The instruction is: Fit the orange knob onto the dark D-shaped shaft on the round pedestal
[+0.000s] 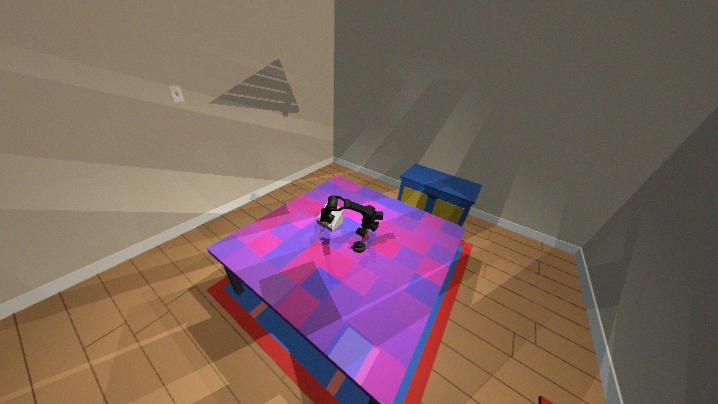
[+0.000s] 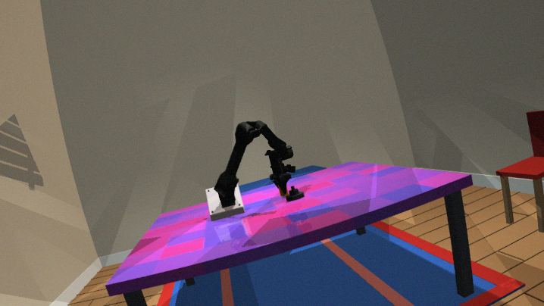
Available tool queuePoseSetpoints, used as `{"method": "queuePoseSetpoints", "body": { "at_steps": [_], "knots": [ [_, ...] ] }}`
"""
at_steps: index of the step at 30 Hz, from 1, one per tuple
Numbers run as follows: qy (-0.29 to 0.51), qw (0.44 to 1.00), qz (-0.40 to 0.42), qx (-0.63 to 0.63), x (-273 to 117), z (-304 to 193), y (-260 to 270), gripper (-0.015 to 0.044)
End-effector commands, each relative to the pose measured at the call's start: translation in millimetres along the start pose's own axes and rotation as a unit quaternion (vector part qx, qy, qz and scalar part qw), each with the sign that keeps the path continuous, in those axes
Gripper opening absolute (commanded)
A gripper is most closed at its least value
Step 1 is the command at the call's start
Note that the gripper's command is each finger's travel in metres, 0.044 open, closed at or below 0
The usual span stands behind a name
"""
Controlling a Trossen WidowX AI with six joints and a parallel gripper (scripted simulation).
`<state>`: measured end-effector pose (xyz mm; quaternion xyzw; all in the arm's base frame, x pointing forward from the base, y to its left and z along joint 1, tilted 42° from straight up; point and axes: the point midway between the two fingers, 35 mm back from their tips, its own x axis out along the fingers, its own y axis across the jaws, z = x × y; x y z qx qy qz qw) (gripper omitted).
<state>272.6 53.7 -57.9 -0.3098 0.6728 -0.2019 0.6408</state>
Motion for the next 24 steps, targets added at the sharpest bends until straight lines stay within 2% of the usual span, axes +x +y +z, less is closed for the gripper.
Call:
{"method": "queuePoseSetpoints", "body": {
  "at_steps": [1,18,24],
  "knots": [
    [-0.008,1.000,0.007,0.004,-26,7,4,0.0000],
    [-0.006,1.000,0.006,0.003,-127,0,1,0.0000],
    [-0.006,1.000,0.006,0.004,-131,-1,1,0.0000]
  ]
}}
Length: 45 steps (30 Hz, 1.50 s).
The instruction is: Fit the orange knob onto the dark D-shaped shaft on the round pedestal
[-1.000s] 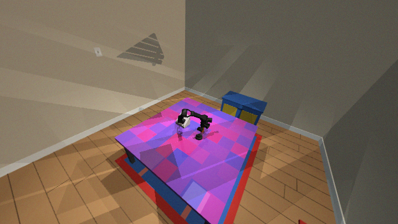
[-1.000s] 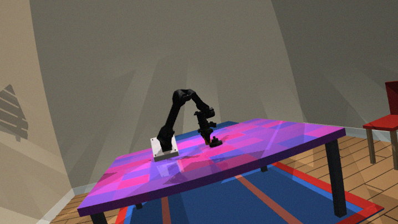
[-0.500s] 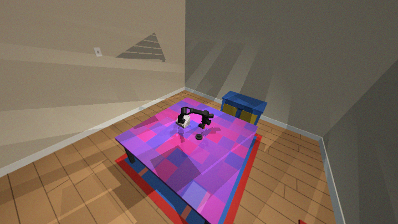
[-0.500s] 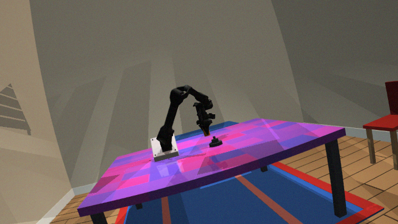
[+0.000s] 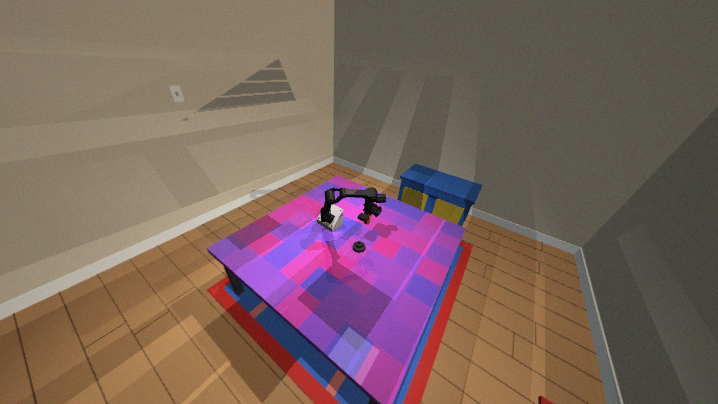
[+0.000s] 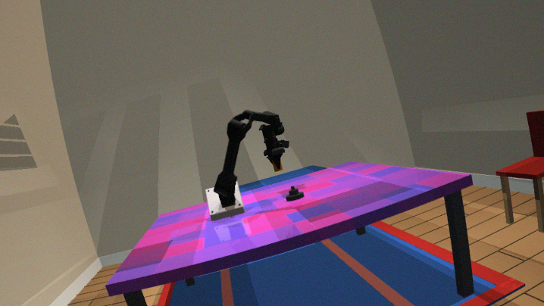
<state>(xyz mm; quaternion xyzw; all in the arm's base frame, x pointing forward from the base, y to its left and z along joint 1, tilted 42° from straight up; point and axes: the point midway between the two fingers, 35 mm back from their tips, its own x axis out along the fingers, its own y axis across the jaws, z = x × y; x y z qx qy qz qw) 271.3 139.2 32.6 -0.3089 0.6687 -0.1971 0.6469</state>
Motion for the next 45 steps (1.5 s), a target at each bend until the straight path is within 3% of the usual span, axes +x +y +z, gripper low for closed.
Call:
{"method": "queuePoseSetpoints", "body": {
  "at_steps": [1,45],
  "knots": [
    [0.002,1.000,0.002,0.004,-6,-1,-1,0.0000],
    [0.002,1.000,-0.001,0.004,49,14,-117,0.0000]
  ]
}}
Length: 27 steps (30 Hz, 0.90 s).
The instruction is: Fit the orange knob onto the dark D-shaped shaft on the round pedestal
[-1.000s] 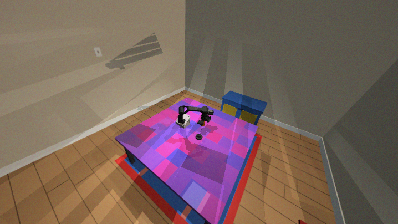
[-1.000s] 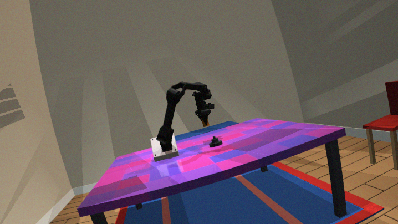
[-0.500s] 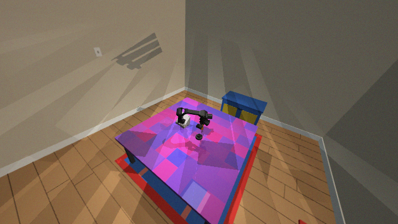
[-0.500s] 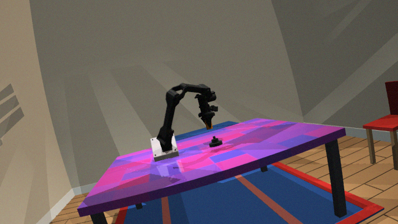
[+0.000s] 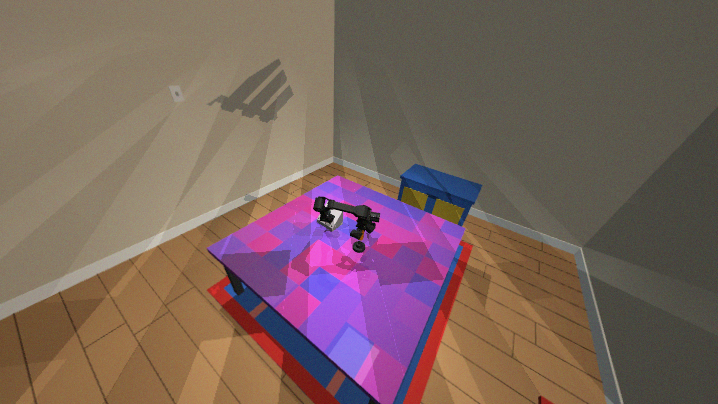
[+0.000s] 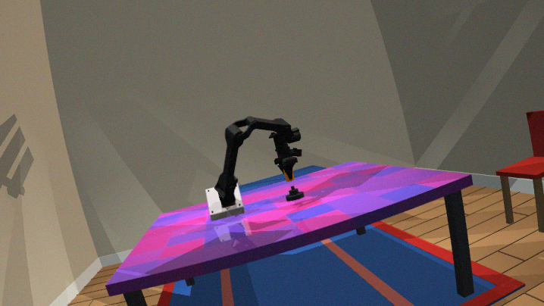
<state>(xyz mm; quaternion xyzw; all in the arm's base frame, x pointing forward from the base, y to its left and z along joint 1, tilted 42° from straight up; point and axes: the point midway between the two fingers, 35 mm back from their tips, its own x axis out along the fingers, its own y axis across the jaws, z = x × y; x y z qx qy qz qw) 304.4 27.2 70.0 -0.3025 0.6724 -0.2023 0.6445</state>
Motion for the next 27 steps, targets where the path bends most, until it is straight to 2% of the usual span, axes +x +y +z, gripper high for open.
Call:
{"method": "queuePoseSetpoints", "body": {
  "at_steps": [1,11,27],
  "knots": [
    [-0.005,1.000,-0.003,-0.002,2,0,-5,0.0000],
    [-0.005,1.000,-0.003,-0.002,26,0,-6,0.0000],
    [-0.005,1.000,-0.003,0.001,23,2,-7,0.0000]
  ]
}}
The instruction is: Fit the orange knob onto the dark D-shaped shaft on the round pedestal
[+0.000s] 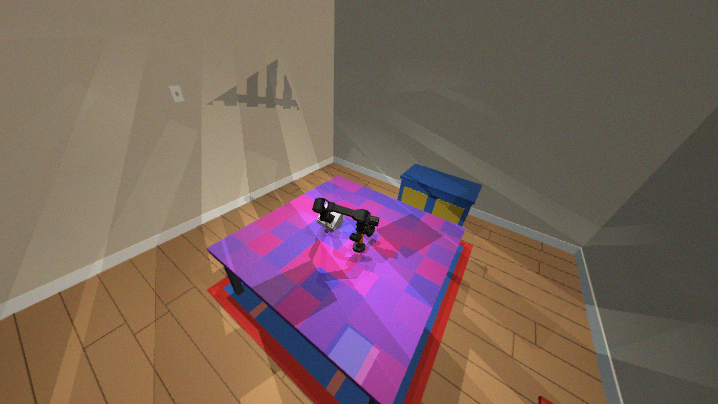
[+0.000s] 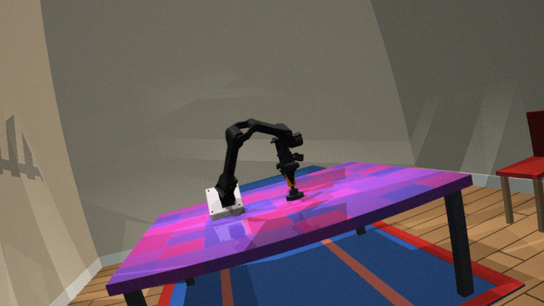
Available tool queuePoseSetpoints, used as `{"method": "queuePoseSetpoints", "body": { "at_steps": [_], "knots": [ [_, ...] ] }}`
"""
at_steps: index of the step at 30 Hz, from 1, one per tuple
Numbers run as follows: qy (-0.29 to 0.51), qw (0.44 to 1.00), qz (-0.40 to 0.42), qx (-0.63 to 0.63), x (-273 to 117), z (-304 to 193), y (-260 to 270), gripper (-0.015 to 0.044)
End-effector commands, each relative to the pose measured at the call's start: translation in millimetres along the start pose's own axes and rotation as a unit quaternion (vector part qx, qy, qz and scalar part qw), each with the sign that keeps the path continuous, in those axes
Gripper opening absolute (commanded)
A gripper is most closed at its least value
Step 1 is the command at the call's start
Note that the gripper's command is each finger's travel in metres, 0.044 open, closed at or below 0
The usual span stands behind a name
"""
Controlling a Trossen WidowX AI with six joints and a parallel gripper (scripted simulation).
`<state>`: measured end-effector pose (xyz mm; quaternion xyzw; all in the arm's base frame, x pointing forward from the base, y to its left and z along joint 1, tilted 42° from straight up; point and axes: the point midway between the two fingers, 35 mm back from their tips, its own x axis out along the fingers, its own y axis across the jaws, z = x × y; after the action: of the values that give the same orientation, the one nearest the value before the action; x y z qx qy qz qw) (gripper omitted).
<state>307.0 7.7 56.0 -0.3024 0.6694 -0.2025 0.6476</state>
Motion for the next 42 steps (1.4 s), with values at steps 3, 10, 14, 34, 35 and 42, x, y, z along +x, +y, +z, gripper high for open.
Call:
{"method": "queuePoseSetpoints", "body": {
  "at_steps": [3,10,14,34,35,42],
  "knots": [
    [-0.001,1.000,-0.003,-0.001,-0.2,-0.1,-2.1,0.0000],
    [-0.001,1.000,-0.003,-0.001,0.3,-1.2,-1.0,0.0000],
    [-0.001,1.000,-0.003,-0.001,0.1,-0.2,-0.5,0.0000],
    [-0.001,1.000,-0.003,-0.001,3.0,-1.8,-0.3,0.0000],
    [-0.001,1.000,-0.003,-0.001,3.0,-2.1,-0.2,0.0000],
    [-0.001,1.000,-0.003,-0.001,3.4,-3.3,0.4,0.0000]
  ]
}}
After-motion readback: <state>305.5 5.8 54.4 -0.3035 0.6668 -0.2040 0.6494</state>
